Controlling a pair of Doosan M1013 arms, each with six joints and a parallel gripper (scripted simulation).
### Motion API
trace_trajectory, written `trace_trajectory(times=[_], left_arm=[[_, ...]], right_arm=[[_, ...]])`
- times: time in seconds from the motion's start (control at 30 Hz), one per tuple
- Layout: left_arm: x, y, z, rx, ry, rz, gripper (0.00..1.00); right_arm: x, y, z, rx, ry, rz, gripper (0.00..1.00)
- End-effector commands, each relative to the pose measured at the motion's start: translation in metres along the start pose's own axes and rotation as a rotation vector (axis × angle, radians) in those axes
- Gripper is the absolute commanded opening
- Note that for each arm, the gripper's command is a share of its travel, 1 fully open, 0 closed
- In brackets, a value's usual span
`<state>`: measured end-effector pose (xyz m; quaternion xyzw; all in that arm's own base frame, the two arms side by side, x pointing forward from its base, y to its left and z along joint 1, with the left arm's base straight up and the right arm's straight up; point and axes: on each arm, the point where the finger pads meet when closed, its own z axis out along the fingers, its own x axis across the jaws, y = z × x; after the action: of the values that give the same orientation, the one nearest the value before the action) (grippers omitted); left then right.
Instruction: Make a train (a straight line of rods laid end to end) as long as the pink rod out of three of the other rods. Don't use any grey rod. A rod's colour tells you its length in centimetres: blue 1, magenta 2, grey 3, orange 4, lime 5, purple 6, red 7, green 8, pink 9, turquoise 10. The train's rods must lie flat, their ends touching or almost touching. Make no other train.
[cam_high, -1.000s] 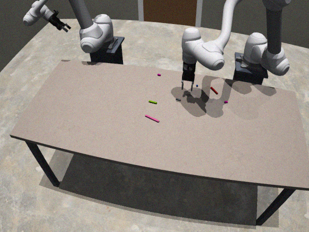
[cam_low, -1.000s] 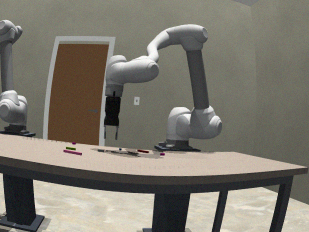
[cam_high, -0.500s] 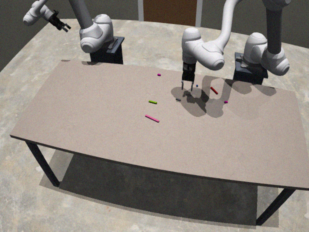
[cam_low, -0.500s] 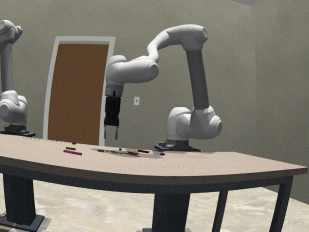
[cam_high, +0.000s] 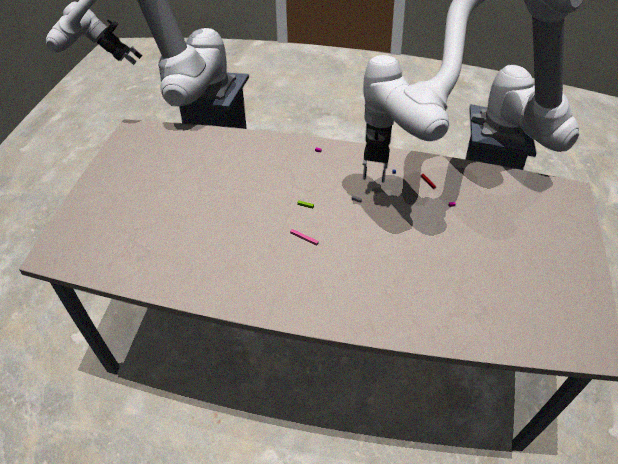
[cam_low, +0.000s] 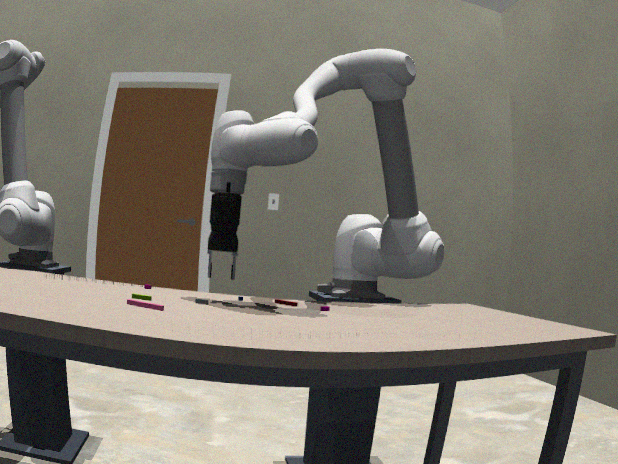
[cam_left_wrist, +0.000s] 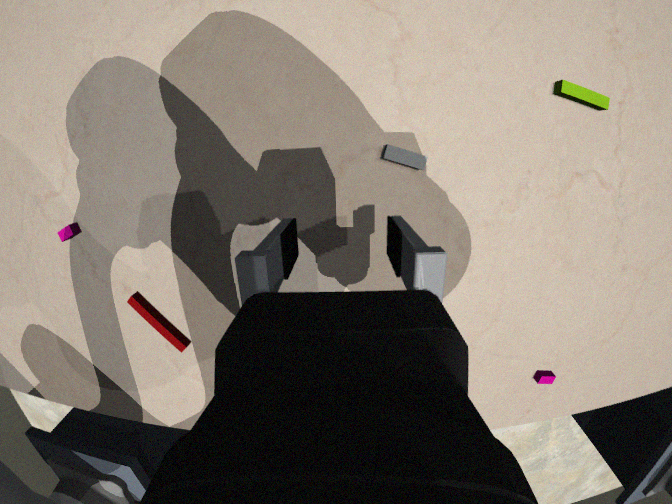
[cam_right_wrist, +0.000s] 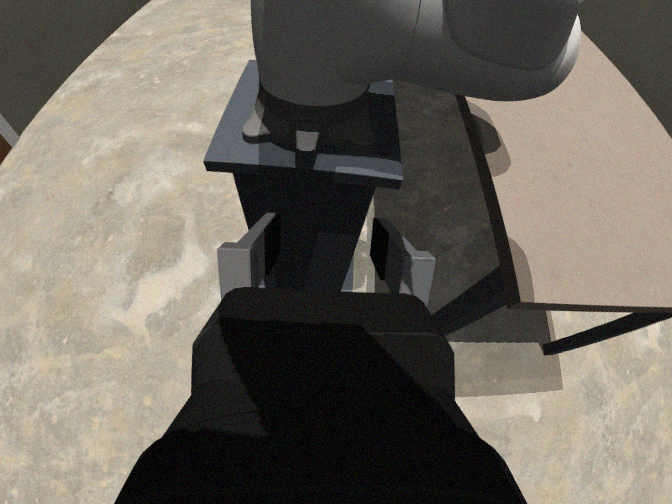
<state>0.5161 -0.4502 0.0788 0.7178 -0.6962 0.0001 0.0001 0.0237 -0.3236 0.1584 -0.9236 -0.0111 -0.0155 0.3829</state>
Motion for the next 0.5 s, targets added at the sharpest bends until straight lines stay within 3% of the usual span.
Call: trace_trajectory(times=[0.0, 0.47], left_arm=[[0.0003, -0.0004, -0.0009, 0.001, 0.001, 0.000, 1.00], [0.0008, -0.0008, -0.0010, 0.001, 0.001, 0.007, 1.00]], right_arm=[[0.0001, -0.0001, -0.0005, -0.001, 0.000, 0.000, 1.00], [0.0001, -0.0001, -0.0005, -0.001, 0.000, 0.000, 1.00]])
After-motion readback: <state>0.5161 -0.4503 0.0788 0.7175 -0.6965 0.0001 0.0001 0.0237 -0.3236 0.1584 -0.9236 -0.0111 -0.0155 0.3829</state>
